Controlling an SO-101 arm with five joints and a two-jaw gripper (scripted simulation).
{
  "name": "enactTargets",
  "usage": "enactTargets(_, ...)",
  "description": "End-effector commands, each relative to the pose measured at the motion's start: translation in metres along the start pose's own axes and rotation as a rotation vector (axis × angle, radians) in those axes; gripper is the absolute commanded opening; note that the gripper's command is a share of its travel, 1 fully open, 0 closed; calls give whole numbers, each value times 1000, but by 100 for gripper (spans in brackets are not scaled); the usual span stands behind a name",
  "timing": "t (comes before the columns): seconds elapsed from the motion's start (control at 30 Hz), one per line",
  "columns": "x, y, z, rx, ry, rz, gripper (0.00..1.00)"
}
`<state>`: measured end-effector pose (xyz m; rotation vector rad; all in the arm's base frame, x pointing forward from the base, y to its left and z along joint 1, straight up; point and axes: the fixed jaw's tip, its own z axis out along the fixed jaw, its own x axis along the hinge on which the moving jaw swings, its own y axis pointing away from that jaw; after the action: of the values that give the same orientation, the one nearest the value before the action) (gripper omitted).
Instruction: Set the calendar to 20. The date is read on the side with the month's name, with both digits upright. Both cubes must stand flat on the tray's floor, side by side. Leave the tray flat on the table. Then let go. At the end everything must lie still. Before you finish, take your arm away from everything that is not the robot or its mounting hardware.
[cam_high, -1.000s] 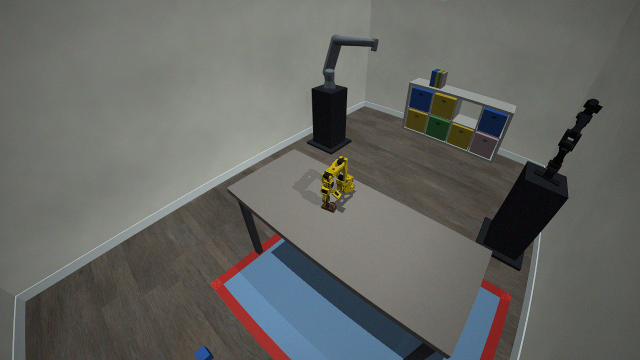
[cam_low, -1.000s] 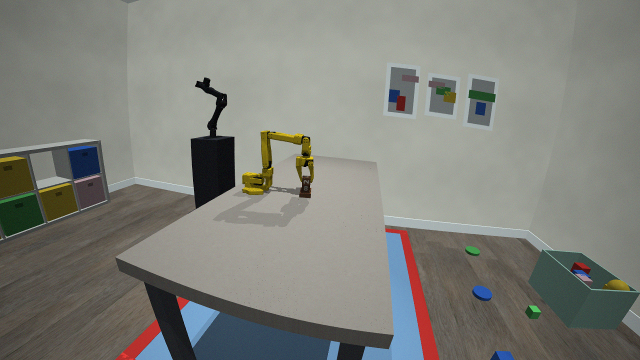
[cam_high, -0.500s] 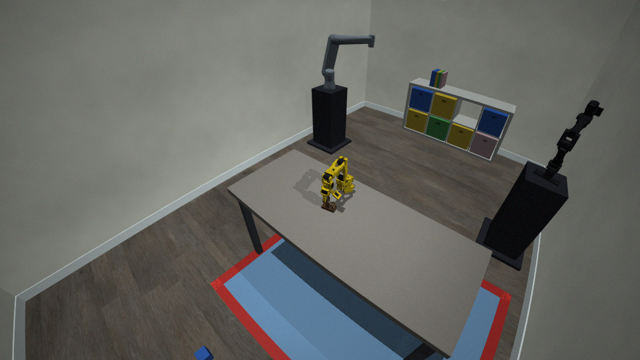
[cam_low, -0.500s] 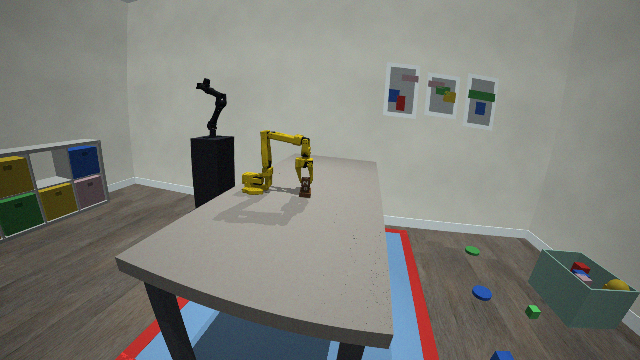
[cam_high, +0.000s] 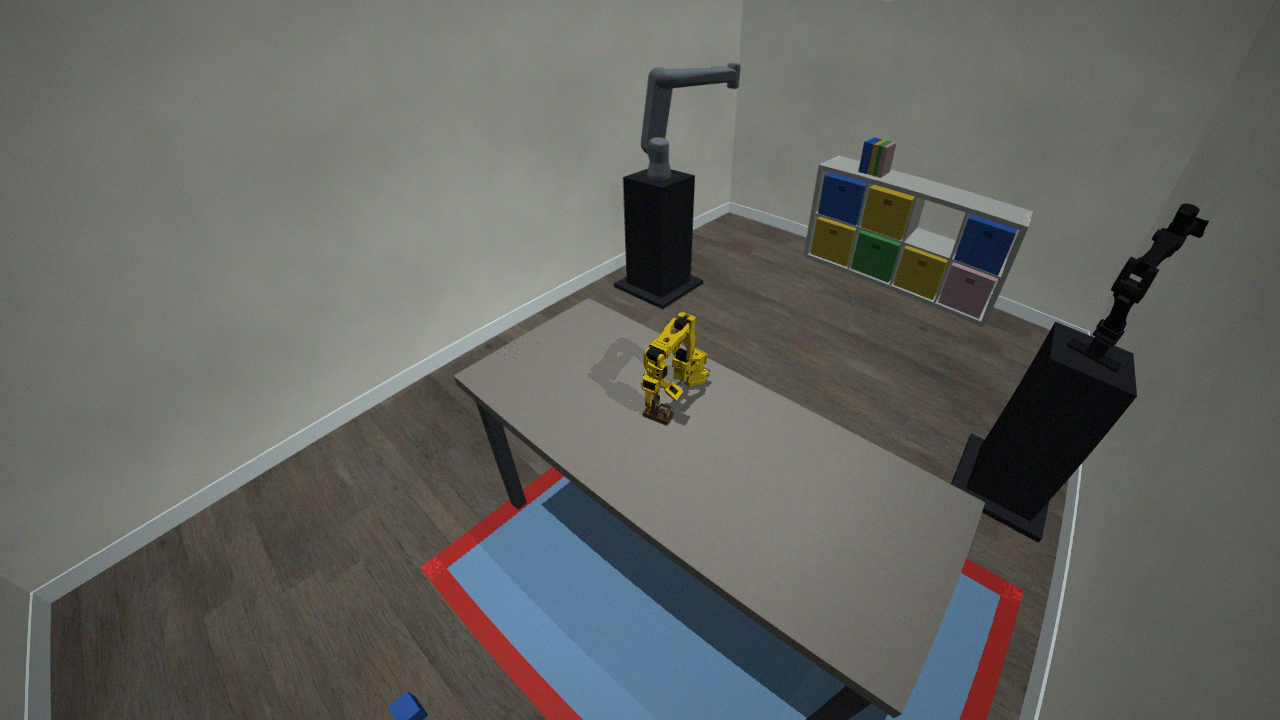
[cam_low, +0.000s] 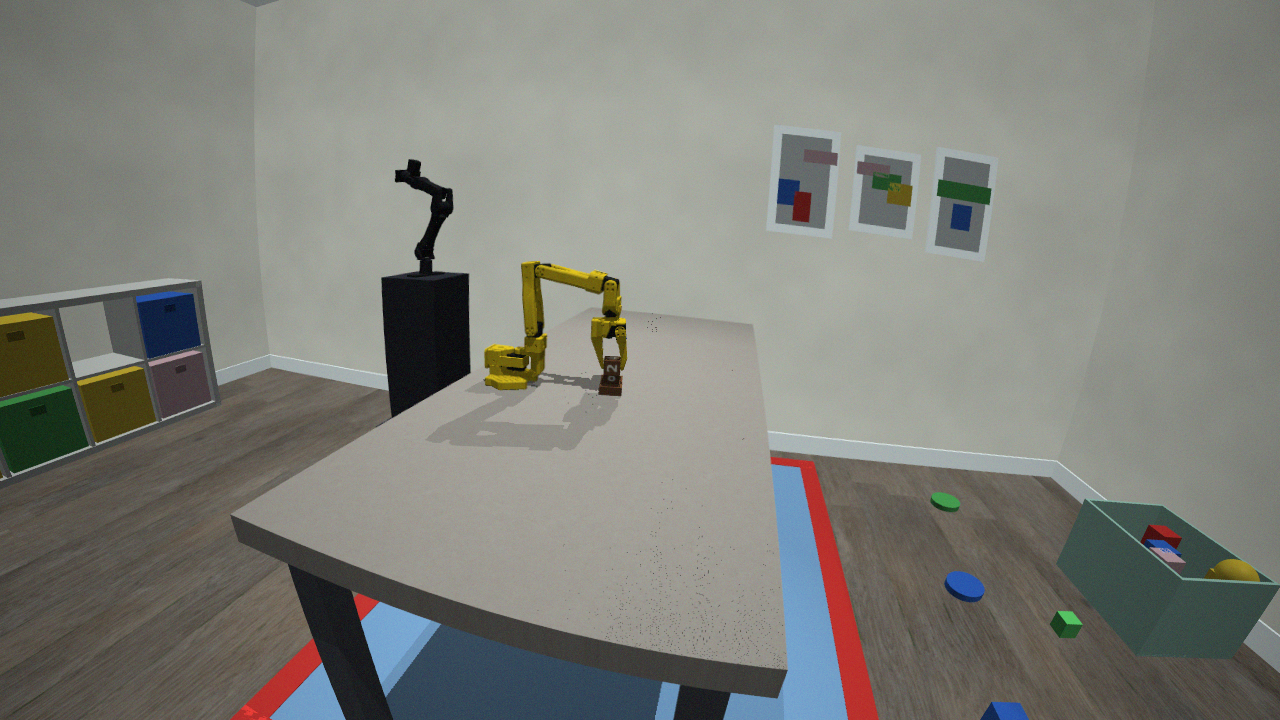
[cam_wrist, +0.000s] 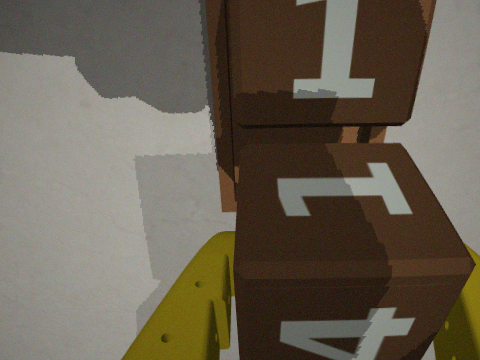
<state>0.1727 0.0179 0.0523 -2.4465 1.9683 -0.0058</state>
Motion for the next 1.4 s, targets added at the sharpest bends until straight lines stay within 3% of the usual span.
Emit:
enactTargets(0.0,2,-3,-2,31,2,19,0)
enactTargets(1.37,2,-2,15,31,2,18,0)
